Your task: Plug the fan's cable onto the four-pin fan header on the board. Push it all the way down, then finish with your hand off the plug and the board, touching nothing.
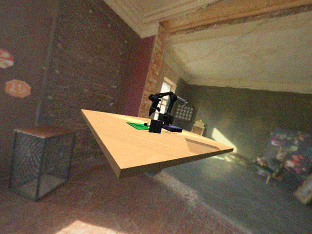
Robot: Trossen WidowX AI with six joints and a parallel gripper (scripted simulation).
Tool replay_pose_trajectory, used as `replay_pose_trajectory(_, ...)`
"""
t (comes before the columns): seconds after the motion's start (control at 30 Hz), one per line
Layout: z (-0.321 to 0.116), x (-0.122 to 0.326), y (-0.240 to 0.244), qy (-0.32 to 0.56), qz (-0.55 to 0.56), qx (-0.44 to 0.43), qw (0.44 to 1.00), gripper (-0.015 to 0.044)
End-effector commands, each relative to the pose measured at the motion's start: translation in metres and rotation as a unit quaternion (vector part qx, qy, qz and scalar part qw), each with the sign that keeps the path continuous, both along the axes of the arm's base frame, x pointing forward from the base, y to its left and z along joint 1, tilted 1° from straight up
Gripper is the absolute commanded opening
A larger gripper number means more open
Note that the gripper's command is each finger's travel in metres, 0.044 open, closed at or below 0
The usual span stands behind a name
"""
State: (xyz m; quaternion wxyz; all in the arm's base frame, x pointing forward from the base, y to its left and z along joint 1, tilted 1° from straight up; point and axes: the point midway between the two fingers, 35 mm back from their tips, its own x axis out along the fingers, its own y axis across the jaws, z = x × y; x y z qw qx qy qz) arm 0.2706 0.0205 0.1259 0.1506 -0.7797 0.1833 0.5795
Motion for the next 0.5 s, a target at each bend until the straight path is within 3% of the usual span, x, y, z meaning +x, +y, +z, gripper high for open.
replay_pose_trajectory(0.0, 0.0, 0.005, -0.009, 0.002, -0.016, -0.004, 1.0, 0.044)
replay_pose_trajectory(0.3, -0.06, 0.007, -0.009, 0.002, -0.016, -0.004, 1.0, 0.044)
replay_pose_trajectory(0.47, -0.062, 0.007, -0.01, 0.002, -0.016, -0.004, 1.0, 0.044)
